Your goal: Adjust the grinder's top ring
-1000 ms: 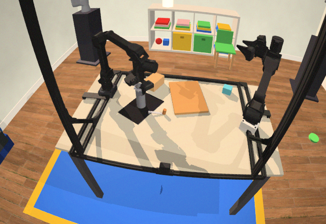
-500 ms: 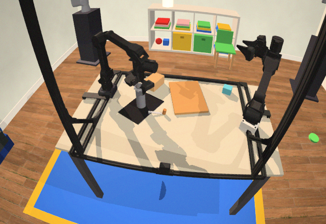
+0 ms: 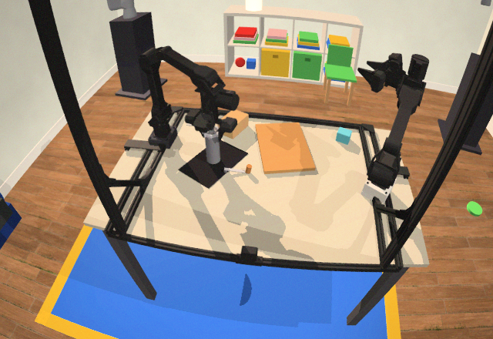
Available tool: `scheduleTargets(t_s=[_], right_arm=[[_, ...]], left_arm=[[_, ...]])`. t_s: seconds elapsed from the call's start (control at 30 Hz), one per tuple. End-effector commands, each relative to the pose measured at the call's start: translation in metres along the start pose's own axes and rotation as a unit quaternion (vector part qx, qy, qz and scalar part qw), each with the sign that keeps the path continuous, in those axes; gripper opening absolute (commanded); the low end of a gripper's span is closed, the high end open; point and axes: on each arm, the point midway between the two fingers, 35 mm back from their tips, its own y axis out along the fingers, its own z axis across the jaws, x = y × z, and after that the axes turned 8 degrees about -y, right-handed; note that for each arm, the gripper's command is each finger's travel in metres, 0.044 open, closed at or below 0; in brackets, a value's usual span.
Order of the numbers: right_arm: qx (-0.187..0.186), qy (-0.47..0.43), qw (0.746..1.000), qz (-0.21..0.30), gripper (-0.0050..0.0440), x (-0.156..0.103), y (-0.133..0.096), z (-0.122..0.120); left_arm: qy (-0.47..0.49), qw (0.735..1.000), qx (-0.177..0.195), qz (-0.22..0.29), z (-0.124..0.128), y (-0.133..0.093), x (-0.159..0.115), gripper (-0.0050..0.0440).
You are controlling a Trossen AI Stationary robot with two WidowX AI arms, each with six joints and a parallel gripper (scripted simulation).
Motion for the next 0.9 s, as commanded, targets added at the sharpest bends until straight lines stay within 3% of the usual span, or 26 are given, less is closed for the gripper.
scheduleTargets(t_s=[0.0, 0.43, 0.77, 0.87], right_arm=[[0.0, 0.0, 1.0, 0.0, 0.04, -0.0001, 0.0, -0.0001], [0.0, 0.0, 1.0, 0.0, 0.04, -0.0001, 0.0, -0.0001], [0.0, 0.0, 1.0, 0.0, 0.04, -0.0001, 0.0, -0.0001], [0.0, 0.0, 1.0, 0.0, 0.04, -0.0001, 0.0, -0.0001]], left_arm=[[-0.047, 0.999, 0.0, 0.0, 0.0, 0.0001, 0.0, 0.0305], [-0.259, 0.966, 0.001, 0.001, 0.0001, 0.0001, 0.0, 0.0305], [-0.374, 0.928, 0.002, 0.001, 0.0001, 0.0001, 0.0, 0.0305], [-0.376, 0.926, 0.002, 0.001, 0.0001, 0.0001, 0.0, 0.0305]])
